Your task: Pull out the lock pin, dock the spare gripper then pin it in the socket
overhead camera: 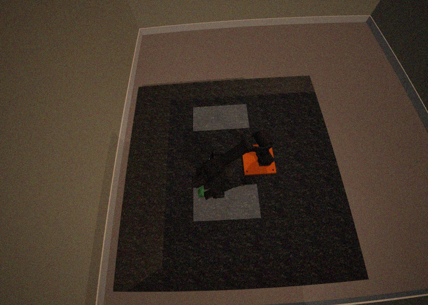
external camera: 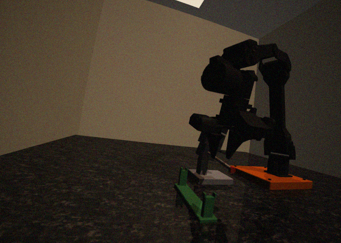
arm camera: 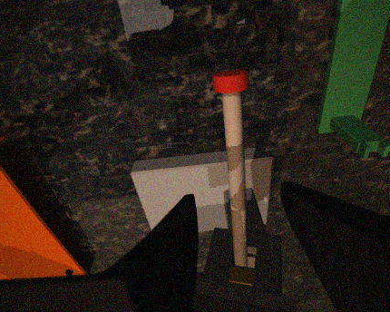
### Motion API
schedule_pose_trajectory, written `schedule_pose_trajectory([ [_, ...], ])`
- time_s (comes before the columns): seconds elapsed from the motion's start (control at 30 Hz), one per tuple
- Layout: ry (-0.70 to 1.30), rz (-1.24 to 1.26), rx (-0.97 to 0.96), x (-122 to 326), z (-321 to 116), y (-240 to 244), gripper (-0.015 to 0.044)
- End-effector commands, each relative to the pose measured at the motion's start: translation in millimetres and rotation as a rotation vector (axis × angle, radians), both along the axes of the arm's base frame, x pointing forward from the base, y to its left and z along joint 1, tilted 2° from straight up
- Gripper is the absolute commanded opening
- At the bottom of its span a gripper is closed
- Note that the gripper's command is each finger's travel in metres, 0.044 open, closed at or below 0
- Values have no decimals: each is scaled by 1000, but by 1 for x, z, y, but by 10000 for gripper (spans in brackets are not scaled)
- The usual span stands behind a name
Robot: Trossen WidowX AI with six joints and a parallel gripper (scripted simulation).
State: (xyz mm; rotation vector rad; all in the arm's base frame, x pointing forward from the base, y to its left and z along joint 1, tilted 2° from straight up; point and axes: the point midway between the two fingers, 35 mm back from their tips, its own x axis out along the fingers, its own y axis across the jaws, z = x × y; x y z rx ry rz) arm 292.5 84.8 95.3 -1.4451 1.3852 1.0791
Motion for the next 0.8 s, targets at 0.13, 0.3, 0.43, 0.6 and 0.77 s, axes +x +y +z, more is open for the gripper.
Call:
schedule_pose_trajectory([
  [0.13,1,3,-1,-1,15,13,200],
  [0.3,1,7,-3,-1,24,20,200],
  [0.43,2,10,-5,-2,32,26,200],
  [0.6,2,14,-8,-2,41,33,200],
  [0.77,1,19,-11,-2,43,34,226],
])
